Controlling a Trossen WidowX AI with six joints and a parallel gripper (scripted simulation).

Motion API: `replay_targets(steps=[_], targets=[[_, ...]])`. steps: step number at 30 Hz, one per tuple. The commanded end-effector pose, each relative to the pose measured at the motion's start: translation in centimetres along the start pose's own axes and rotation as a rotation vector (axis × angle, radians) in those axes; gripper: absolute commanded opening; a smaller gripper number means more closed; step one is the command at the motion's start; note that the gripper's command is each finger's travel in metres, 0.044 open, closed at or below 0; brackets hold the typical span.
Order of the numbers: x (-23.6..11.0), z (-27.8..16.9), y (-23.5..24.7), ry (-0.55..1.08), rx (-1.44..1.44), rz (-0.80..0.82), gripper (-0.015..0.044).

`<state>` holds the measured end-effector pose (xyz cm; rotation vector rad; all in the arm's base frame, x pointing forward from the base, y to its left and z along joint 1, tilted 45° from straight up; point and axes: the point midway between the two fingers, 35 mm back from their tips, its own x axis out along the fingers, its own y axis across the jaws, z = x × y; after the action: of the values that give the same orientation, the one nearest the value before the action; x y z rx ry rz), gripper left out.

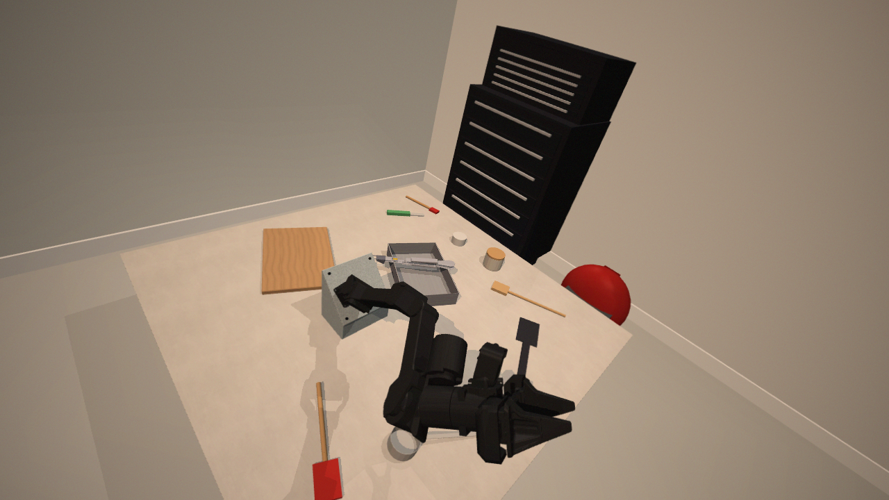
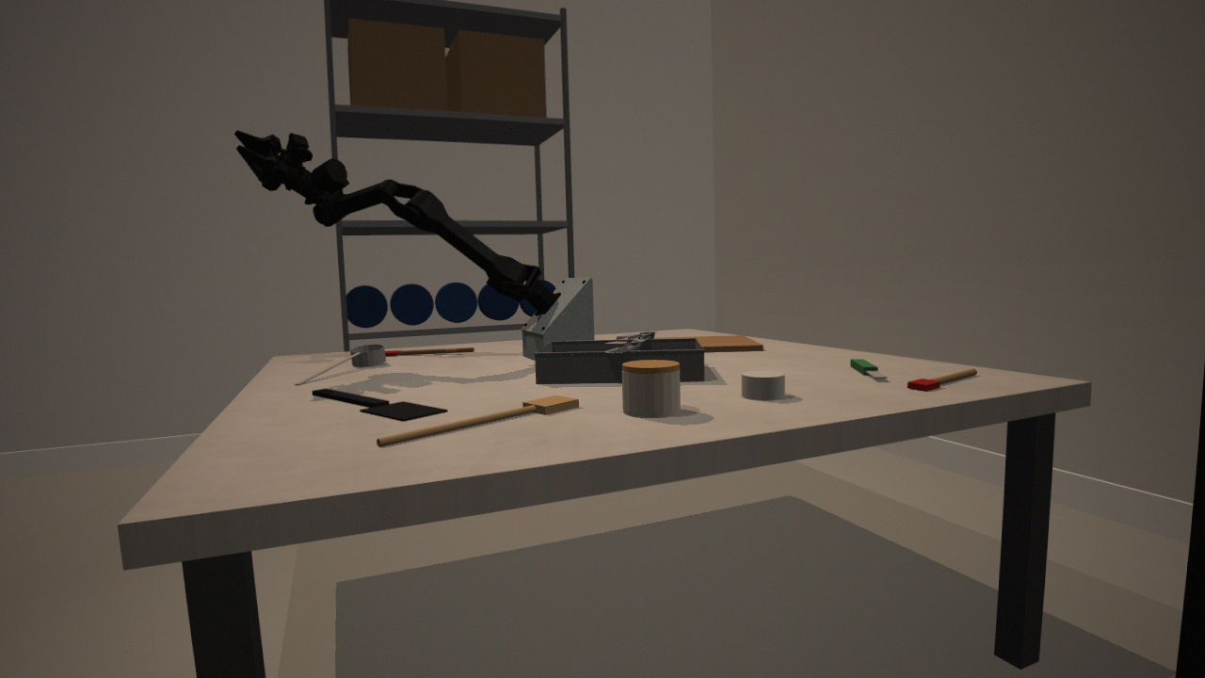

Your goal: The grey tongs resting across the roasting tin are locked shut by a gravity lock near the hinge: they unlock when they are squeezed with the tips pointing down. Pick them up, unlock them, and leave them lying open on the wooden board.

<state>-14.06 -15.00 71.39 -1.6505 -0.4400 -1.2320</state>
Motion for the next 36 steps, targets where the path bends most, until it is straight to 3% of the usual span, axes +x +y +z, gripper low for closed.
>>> replay_targets(steps=[1, 6, 13, 22, 36], targets=[[0.0, -0.1, 0.0, 0.0, 0.003, -0.002, 0.0374], [0.1, -1.1, 0.4, 0.004, 0.03, -0.033, 0.026], [1.4, -1.4, 1.9, -0.042, 0.163, -0.072, 0.026], [1.9, -7.4, 5.5, 0.061, 0.247, -0.187, 0.026], [2.8, -15.2, 18.0, 0.309, 0.368, -0.203, 0.026]])
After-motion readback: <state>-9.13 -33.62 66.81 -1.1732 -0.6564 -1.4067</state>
